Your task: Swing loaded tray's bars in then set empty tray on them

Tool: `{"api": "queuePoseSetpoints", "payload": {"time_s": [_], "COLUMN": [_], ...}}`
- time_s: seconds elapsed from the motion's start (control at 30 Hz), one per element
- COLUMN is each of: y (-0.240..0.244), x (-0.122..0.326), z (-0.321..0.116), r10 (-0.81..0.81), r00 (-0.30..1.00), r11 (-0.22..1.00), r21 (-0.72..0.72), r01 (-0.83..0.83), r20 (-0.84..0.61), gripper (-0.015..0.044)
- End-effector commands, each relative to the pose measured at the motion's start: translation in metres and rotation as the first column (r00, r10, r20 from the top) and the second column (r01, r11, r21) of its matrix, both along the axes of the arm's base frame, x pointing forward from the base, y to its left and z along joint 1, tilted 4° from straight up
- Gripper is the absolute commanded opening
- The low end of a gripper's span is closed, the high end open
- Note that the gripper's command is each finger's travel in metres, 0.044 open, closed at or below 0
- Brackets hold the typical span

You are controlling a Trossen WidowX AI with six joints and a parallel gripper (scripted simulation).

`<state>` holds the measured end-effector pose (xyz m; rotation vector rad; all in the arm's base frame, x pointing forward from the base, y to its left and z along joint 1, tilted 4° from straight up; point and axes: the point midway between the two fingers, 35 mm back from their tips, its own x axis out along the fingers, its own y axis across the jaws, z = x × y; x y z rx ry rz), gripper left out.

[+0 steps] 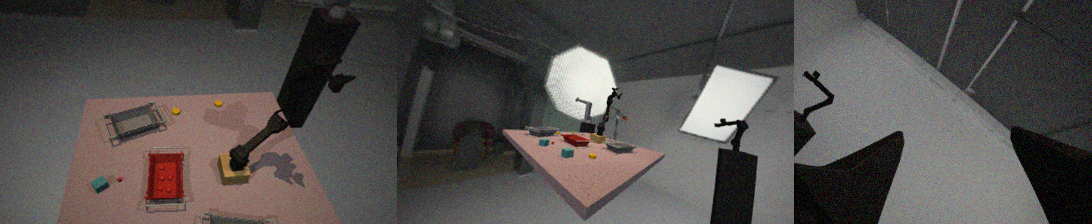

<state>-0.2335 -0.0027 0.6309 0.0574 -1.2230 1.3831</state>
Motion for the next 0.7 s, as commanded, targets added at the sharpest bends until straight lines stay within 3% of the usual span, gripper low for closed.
{"api": "queuePoseSetpoints", "payload": {"time_s": [0.0, 0.23, 0.37, 0.67], "y": [0.000, 0.001, 0.016, 0.070], "x": [0.000, 0.001, 0.032, 0.150], "z": [0.000, 0.001, 0.011, 0.034], "r10": [0.000, 0.000, -0.003, -0.044], "r00": [1.000, 1.000, 0.996, 0.915], "r11": [1.000, 1.000, 1.000, 0.997], "r21": [0.000, -0.001, -0.026, -0.078], "r01": [0.000, 0.000, 0.001, 0.013], "r20": [0.000, -0.004, -0.090, -0.402], "gripper": [0.0374, 0.0190, 0.0085, 0.0080]}}
